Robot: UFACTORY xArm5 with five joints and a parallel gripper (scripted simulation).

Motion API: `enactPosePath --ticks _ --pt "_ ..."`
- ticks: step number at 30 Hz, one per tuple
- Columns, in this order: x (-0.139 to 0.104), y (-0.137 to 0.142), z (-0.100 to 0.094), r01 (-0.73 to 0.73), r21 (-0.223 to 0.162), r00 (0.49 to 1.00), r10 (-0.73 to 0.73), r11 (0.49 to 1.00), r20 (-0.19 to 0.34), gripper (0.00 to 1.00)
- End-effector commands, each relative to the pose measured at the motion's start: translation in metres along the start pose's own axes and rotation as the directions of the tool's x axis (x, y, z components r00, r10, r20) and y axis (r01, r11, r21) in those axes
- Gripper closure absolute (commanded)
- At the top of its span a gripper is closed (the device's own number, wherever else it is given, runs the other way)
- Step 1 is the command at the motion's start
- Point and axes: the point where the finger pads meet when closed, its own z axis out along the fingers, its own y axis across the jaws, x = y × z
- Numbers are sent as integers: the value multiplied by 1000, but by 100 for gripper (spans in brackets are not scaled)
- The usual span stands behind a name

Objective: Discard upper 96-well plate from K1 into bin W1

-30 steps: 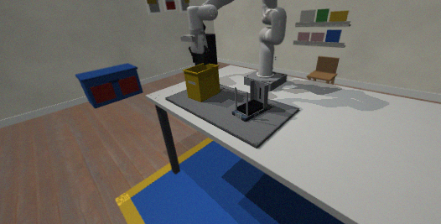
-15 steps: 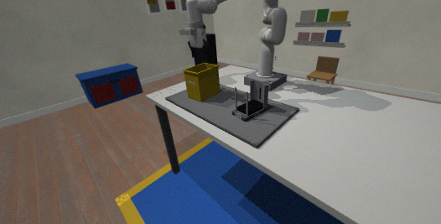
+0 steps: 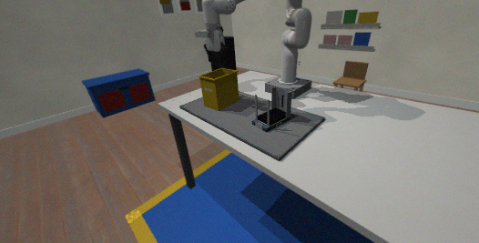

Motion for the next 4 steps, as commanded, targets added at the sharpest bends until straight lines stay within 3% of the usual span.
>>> enactPosePath --ticks 1,4 --pt "1 0 -2 0 -2 1000 0 1000 -4 0" --pt "1 0 -2 0 -2 1000 0 1000 -4 0"
